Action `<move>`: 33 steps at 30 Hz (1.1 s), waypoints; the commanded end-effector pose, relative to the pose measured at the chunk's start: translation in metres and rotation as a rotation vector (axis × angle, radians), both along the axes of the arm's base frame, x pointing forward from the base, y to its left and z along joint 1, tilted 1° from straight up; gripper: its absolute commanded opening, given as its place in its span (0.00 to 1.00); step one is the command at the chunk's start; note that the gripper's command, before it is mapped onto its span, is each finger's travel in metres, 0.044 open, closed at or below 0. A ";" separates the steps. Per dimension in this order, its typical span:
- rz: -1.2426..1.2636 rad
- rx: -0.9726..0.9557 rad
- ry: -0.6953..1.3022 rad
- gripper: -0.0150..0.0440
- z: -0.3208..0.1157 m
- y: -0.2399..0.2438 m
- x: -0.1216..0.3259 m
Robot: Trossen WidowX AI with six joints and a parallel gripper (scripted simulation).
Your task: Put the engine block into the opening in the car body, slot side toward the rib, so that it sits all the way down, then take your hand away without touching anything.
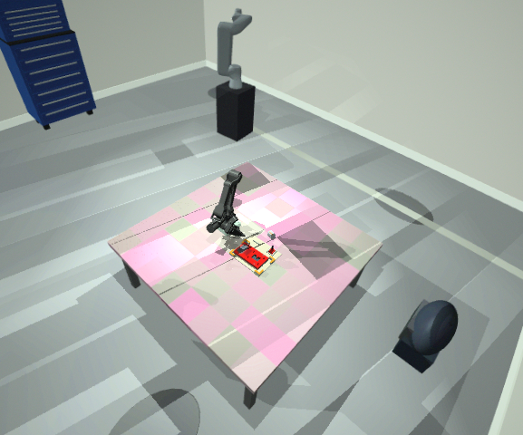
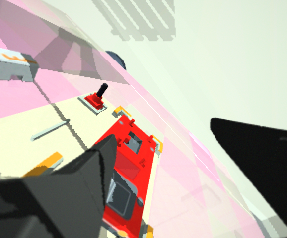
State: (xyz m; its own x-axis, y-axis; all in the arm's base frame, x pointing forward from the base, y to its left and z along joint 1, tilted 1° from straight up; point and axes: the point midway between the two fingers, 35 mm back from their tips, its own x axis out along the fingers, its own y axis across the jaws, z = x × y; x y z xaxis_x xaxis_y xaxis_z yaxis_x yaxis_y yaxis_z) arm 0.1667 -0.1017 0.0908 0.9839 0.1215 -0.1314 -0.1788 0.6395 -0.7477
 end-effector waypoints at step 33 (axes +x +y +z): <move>0.257 -0.045 0.948 1.00 -0.007 0.005 0.036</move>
